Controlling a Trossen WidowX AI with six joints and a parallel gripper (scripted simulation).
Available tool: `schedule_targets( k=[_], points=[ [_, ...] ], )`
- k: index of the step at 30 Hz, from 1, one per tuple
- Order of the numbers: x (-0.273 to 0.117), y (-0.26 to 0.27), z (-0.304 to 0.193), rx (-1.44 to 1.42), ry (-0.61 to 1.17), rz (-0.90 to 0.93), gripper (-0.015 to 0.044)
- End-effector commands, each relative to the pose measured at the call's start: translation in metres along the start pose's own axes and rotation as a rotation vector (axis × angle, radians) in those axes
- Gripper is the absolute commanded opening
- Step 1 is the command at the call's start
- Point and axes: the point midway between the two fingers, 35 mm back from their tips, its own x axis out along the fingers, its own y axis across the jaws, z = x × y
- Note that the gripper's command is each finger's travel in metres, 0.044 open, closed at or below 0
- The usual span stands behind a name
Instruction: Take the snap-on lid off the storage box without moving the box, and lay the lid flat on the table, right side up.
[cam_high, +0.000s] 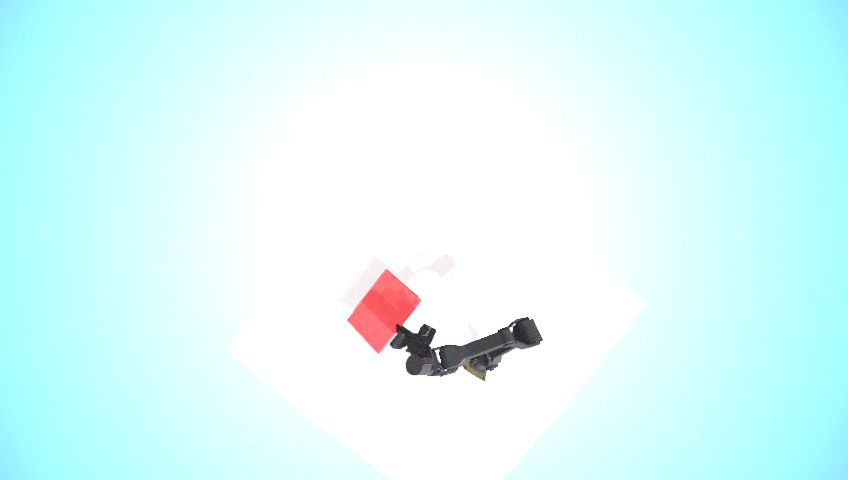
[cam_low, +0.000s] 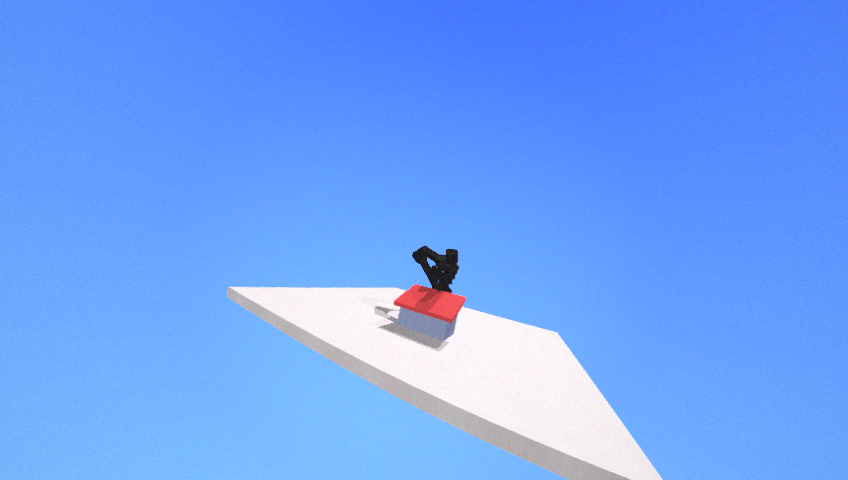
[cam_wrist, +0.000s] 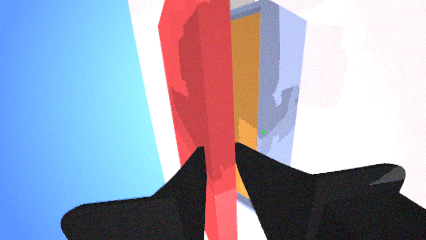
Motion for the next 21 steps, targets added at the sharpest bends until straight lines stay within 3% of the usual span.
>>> schedule_targets(
  k=[1,21],
  points=[
    [-0.003,0.008,0.000,0.006,-0.003,0.006,0.0000],
    [-0.005,0.040,0.000,0.006,-0.002,0.006,0.0000]
  ],
)
